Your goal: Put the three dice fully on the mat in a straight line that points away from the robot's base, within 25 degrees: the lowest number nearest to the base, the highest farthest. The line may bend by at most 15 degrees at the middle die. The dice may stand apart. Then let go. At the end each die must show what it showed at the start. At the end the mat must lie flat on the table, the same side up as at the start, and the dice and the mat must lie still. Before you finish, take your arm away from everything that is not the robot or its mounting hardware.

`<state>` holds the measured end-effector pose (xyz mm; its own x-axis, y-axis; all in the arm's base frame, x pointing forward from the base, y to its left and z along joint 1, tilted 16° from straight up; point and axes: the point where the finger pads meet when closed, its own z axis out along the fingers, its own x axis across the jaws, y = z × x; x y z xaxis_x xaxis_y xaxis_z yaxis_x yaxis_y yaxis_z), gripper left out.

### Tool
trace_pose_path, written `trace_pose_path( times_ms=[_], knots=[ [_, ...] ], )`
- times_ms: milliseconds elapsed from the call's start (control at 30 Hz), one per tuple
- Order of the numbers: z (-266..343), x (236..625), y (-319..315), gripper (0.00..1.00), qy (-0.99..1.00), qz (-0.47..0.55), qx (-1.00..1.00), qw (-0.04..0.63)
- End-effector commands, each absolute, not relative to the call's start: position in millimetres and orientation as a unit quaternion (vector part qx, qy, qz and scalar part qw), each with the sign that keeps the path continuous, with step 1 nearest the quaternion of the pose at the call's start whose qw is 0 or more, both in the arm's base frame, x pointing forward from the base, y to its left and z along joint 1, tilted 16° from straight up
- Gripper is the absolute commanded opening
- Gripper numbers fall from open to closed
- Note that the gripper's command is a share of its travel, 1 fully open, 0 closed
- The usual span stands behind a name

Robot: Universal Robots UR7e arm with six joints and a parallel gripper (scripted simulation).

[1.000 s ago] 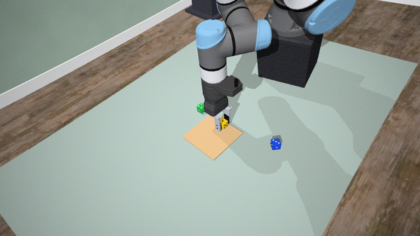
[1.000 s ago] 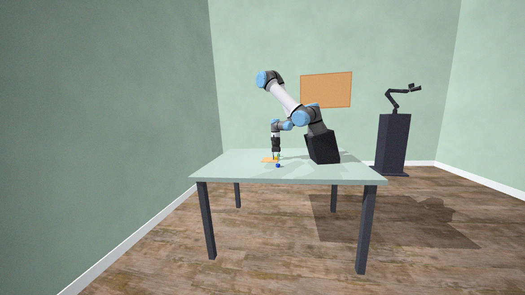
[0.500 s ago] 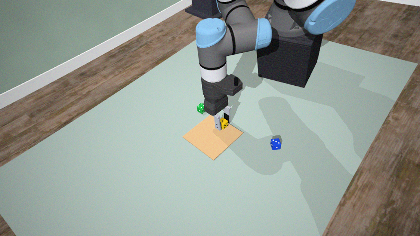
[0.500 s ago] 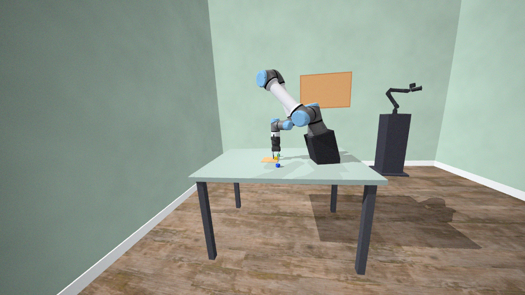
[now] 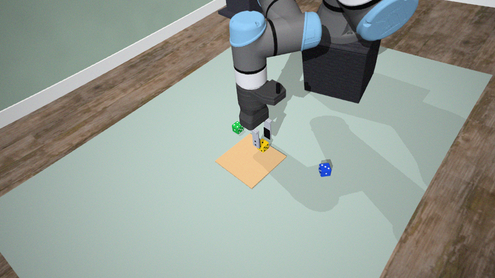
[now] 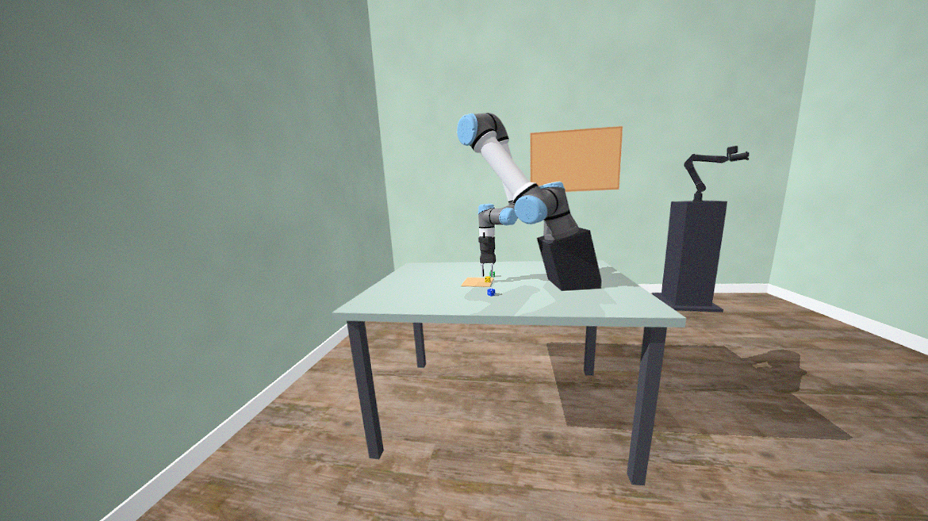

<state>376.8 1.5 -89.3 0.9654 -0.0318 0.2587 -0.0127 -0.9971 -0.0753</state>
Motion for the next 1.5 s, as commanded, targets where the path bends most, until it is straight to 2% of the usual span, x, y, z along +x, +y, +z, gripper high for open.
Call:
trace_pose_path(
  times_ms=[0, 767, 1400, 1433, 1467],
  knots=[
    [-78, 374, 1, 0.79, 0.011, -0.132, -0.991, 0.036],
    [-34, 362, -2, 0.79, 0.011, -0.132, -0.991, 0.036],
    [-27, 360, -3, 0.79, 0.011, -0.132, -0.991, 0.036],
    [-27, 360, -3, 1.00, 0.011, -0.132, -0.991, 0.036],
    [-27, 360, -3, 1.00, 0.011, -0.132, -0.991, 0.036]
  ],
)
